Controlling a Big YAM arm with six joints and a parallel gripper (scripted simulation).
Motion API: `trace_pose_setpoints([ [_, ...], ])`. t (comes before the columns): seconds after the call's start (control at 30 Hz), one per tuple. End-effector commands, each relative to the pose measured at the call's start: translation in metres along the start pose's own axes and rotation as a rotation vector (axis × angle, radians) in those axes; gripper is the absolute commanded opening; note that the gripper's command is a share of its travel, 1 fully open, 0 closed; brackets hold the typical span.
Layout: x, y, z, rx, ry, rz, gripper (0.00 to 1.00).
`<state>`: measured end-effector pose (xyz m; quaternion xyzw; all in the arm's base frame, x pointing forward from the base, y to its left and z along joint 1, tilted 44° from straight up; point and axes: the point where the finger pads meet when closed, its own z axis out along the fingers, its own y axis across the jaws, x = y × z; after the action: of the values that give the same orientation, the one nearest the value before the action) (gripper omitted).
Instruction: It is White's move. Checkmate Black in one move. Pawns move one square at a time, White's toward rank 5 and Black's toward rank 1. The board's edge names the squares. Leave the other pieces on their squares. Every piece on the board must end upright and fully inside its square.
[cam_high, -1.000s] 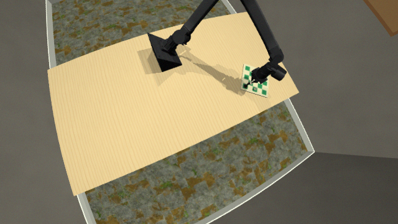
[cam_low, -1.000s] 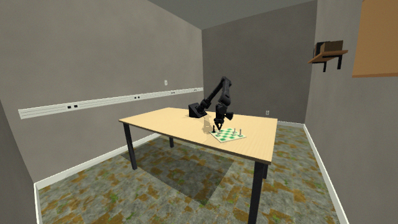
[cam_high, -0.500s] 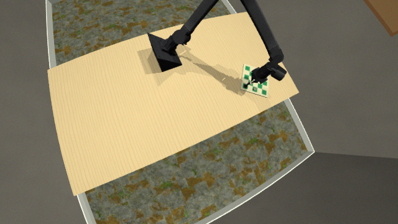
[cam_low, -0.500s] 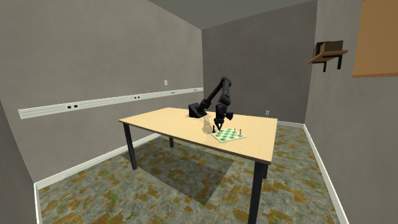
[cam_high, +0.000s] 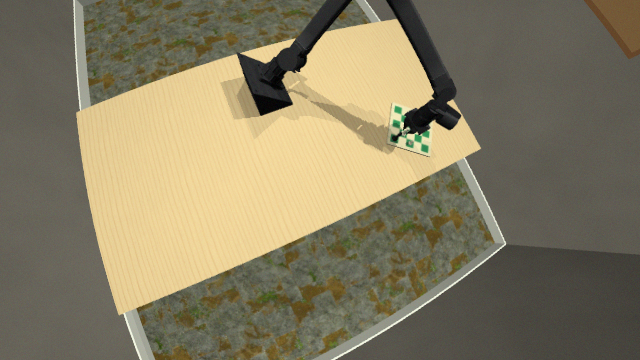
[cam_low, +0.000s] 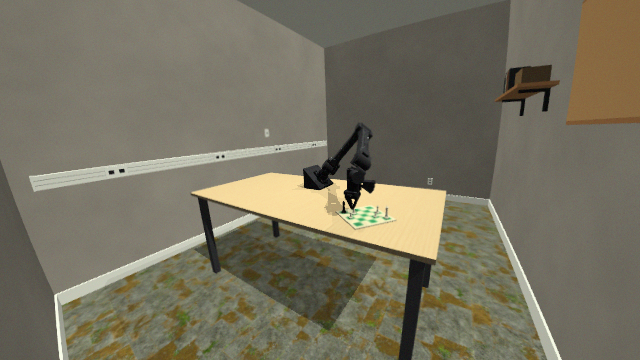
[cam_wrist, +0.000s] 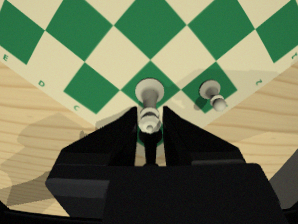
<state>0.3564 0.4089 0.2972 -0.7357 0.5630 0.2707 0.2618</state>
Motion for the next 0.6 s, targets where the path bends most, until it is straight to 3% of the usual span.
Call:
trace_pose_setpoints([
  [0.0,-0.0001,-0.0002,0.0006,0.004,-0.004,-0.016,0.24],
  [0.03,-0.0001,-0.0002,0.0006,0.004,-0.004,-0.016,0.24],
  [0.07,-0.0001,-0.0002,0.0006,0.004,-0.004,-0.016,0.32],
  [0.2,-0.0001,-0.0002,0.0006,0.004,-0.004,-0.016,0.32],
  [0.23,-0.0001,-0.0002,0.0006,0.004,-0.004,-0.016,0.4],
  [0.57,0.0003,-0.0002,-0.0008,0.004,-0.003,-0.015,0.4],
])
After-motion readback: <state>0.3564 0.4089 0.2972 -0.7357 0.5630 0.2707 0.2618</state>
